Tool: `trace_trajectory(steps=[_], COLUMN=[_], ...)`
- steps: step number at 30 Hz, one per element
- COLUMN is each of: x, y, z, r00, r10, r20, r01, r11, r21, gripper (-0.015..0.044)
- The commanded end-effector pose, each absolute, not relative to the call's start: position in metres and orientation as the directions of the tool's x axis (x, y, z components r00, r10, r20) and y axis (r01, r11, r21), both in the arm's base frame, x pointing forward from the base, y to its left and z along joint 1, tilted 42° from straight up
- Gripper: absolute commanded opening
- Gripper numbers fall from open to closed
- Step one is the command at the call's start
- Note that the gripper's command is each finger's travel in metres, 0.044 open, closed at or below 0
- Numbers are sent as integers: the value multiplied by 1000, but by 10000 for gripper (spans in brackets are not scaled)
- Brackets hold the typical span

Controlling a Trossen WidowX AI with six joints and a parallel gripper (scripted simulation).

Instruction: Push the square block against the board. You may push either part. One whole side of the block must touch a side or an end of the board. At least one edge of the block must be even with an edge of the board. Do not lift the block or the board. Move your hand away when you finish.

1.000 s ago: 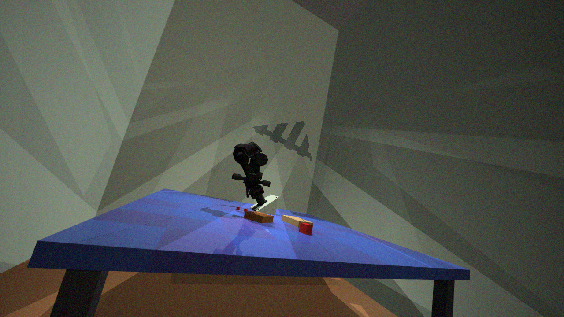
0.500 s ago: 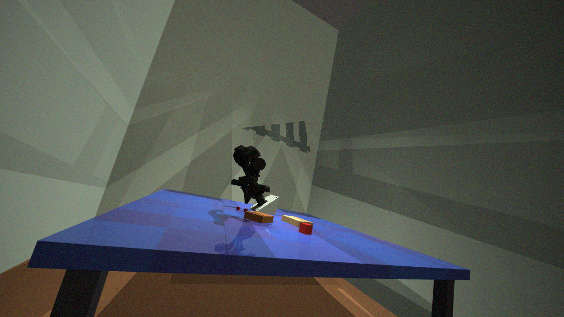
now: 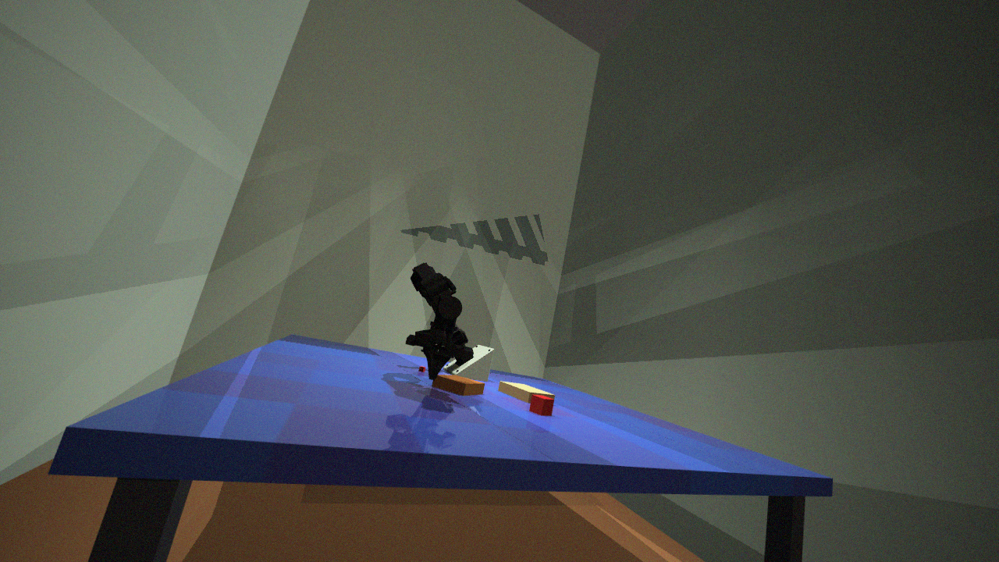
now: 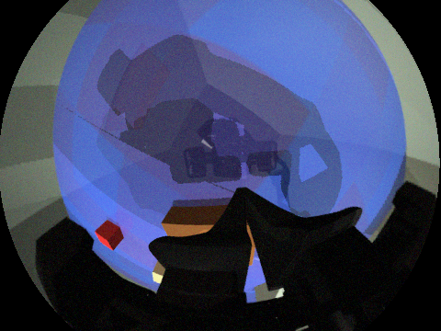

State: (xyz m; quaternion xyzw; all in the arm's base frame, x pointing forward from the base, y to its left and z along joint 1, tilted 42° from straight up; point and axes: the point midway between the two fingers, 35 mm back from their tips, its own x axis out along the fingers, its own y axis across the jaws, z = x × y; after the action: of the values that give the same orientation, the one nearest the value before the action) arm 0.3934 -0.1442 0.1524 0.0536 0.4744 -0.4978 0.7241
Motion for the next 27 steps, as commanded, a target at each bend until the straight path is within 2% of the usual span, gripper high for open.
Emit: trace_trajectory(steps=[1, 27], x=[392, 380], y=[-154, -141], z=[140, 128], r00=[49, 48], r10=[-668, -666], r20=[-743, -744], r01=[769, 769], r11=[500, 500], r21=[-399, -399], gripper=[0, 0])
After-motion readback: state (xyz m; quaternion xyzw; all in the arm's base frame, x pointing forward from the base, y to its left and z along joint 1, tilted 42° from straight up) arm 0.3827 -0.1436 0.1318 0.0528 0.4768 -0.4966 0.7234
